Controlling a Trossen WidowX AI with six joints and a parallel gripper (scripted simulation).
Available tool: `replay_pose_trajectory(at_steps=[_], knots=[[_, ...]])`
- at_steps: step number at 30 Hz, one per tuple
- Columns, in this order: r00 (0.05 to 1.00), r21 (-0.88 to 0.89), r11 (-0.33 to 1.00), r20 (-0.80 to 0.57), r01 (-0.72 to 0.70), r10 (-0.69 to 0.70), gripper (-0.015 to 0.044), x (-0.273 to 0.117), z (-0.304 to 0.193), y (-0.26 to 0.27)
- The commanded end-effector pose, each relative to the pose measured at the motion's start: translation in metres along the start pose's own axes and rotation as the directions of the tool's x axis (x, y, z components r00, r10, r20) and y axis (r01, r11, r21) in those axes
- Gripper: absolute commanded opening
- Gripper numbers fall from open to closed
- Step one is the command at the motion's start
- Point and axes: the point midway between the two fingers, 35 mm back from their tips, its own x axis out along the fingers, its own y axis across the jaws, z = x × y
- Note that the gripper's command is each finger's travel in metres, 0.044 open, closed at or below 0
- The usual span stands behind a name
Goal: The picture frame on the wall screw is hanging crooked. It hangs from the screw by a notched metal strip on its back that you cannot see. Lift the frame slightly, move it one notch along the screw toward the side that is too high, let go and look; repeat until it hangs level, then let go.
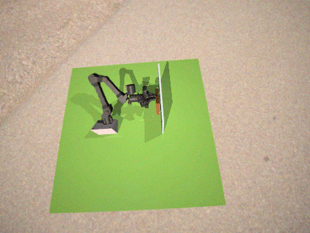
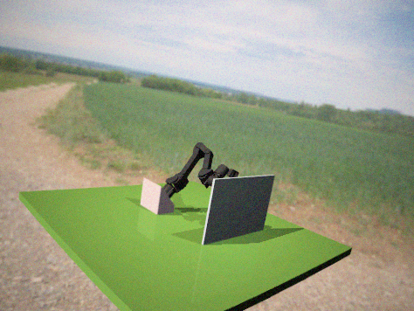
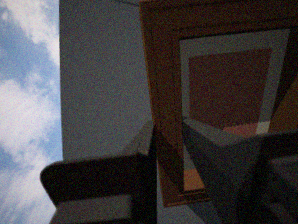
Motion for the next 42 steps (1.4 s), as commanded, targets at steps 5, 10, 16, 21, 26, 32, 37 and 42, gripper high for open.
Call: replay_pose_trajectory(at_steps=[5, 10, 16, 21, 26, 32, 37, 42], knots=[[1.0, 0.003, 1.0, 0.007, -0.012, 0.012, 0.0, 0.0, 0.0012, -0.0002], [1.0, 0.001, 1.0, 0.004, -0.006, 0.006, 0.0, 0.0, 0.0009, -0.0014], [1.0, 0.0, 1.0, 0.004, -0.004, 0.004, 0.0, 0.0, 0.0008, -0.0015], [1.0, 0.005, 1.0, 0.005, -0.005, 0.005, 0.0, 0.0, 0.001, -0.0023], [1.0, 0.005, 1.0, 0.005, -0.005, 0.005, 0.0, 0.0, 0.001, -0.0023], [1.0, 0.058, 0.998, 0.004, -0.005, 0.005, 0.0, 0.0, 0.001, -0.0023], [1.0, 0.089, 0.996, 0.004, -0.005, 0.005, 0.0, 0.0001, 0.0011, -0.0024], [1.0, 0.115, 0.993, 0.004, -0.005, 0.005, 0.0, 0.0001, 0.0012, -0.0025]])
